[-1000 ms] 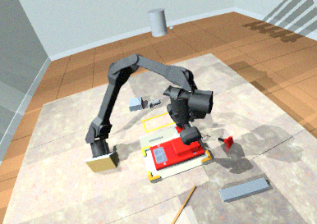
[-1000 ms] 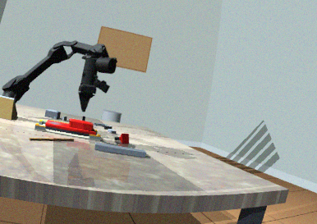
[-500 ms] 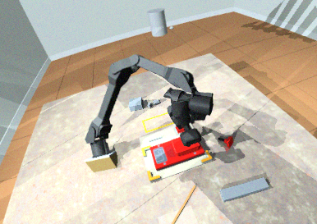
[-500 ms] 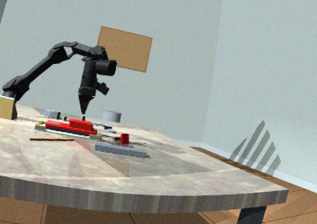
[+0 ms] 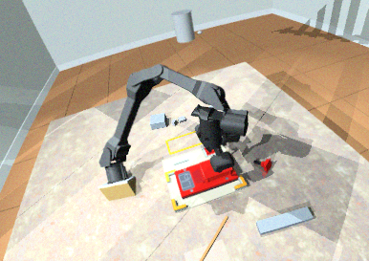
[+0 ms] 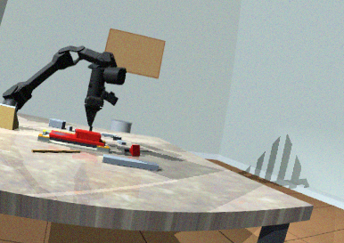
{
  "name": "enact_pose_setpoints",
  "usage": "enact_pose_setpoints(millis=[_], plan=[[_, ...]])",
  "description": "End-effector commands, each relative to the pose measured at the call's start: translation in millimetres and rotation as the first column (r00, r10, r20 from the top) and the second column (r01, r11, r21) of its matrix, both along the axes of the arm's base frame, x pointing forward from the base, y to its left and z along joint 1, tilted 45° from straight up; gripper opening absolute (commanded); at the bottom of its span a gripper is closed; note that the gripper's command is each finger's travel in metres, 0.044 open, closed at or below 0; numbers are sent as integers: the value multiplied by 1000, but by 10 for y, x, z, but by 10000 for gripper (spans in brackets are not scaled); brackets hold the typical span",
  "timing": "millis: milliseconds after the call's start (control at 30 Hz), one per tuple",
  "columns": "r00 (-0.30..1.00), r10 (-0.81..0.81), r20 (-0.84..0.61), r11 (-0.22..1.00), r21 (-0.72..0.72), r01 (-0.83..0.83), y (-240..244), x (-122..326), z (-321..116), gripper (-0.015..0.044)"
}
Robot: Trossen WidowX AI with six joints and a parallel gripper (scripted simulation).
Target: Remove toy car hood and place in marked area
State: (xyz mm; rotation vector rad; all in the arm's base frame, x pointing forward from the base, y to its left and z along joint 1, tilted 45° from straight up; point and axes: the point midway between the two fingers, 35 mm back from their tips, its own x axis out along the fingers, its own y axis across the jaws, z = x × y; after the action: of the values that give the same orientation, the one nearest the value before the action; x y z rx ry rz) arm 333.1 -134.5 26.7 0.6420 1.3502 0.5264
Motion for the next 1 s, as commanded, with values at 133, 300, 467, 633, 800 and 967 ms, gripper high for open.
enact_pose_setpoints(millis=[133,300,467,633,800,967], plan=[[1000,-3,-2,1000,3,3,42,7,-34,440],[1000,-3,-2,1000,4,3,61,11,-52,440],[1000,-3,-1,1000,4,3,81,14,-71,440],[1000,-3,-1,1000,4,3,100,18,-90,440],[1000,-3,-1,1000,4,3,120,21,-109,440],[1000,-3,-1,1000,4,3,139,24,-128,440]])
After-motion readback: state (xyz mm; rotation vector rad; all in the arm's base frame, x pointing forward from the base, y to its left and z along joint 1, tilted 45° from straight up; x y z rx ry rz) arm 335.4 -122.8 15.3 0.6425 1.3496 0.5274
